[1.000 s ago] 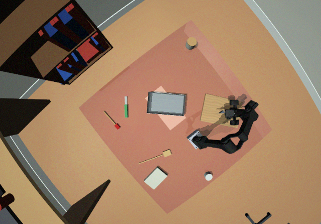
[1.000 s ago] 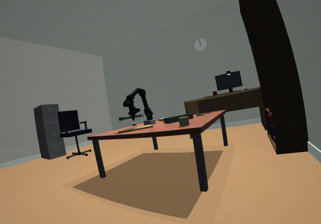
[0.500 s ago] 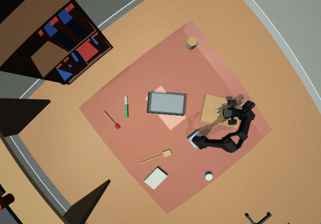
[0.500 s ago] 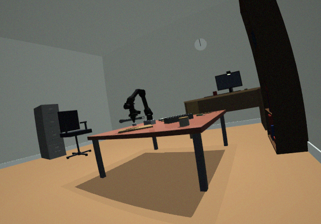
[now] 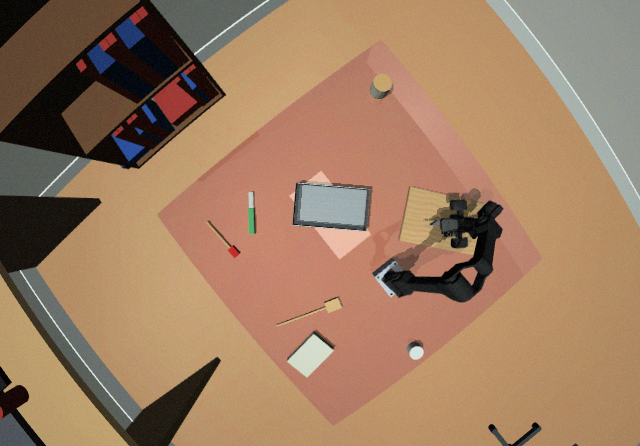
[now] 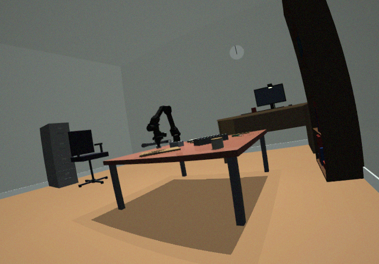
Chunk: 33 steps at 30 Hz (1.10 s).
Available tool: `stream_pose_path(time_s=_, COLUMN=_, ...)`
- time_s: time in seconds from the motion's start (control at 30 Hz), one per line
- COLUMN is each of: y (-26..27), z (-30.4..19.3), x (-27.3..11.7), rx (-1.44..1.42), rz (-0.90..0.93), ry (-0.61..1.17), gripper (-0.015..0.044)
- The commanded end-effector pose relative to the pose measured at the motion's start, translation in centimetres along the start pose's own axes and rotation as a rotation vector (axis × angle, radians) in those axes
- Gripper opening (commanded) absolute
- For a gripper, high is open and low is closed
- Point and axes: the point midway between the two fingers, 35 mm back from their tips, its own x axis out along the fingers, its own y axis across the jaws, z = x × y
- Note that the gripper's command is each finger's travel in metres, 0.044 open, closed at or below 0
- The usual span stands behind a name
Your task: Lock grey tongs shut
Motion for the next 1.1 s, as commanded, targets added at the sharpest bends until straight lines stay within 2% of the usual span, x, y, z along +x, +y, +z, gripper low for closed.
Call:
stream_pose_path(time_s=0.0, y=0.0, z=0.1, x=0.4, rx=0.004, rz=-0.005, ry=-0.003, gripper=-0.0150)
stream_pose_path(time_s=0.1, y=0.0, z=0.1, x=0.4, rx=0.004, rz=-0.005, ry=-0.003, gripper=-0.0150)
stream_pose_path(time_s=0.83, y=0.1, z=0.1, x=0.3, rx=0.000, rz=0.001, ry=-0.002, gripper=0.0427)
stream_pose_path(time_s=0.97, y=-0.4, z=0.7, x=-0.3, rx=0.000, rz=0.001, ry=-0.002, gripper=0.0440)
stream_pose_path(time_s=1.07, y=-1.8, z=3.1, x=-2.4, rx=0.002, rz=-0.002, ry=-0.003, gripper=0.0440)
